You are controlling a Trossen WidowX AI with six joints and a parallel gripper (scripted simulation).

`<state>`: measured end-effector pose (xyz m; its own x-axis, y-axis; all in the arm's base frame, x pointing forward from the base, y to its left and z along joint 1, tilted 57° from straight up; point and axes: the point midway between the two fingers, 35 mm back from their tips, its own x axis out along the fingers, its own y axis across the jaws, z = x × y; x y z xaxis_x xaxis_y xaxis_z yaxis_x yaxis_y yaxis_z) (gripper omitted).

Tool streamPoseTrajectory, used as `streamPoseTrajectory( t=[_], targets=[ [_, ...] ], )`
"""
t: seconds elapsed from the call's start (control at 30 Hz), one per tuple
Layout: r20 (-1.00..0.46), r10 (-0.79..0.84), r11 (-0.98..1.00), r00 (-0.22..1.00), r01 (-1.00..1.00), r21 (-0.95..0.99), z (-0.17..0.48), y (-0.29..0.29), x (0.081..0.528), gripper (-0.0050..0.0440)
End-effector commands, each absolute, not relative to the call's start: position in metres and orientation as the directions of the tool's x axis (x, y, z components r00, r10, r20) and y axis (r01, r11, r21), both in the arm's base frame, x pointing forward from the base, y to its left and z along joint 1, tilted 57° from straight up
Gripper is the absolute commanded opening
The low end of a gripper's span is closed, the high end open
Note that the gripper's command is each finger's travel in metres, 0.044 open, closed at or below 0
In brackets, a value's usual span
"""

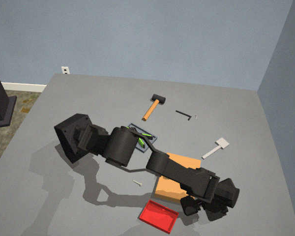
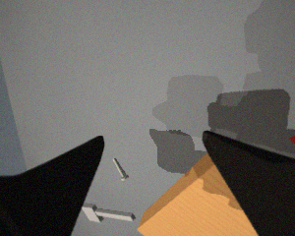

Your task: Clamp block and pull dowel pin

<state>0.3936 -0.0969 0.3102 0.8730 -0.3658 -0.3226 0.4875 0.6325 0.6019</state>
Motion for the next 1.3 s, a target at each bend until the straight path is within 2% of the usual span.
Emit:
streamPoseTrajectory(
  t=[0.0, 1.27],
  targets=[
    [-0.343, -0.369, 0.640, 0.864, 0.504, 0.580, 0.304, -0.092, 0.391, 0.0440],
    [-0.512, -0.387, 0.721, 0.767, 0.597, 0.350, 0.256, -0.041, 0.370, 0.0440]
  ],
)
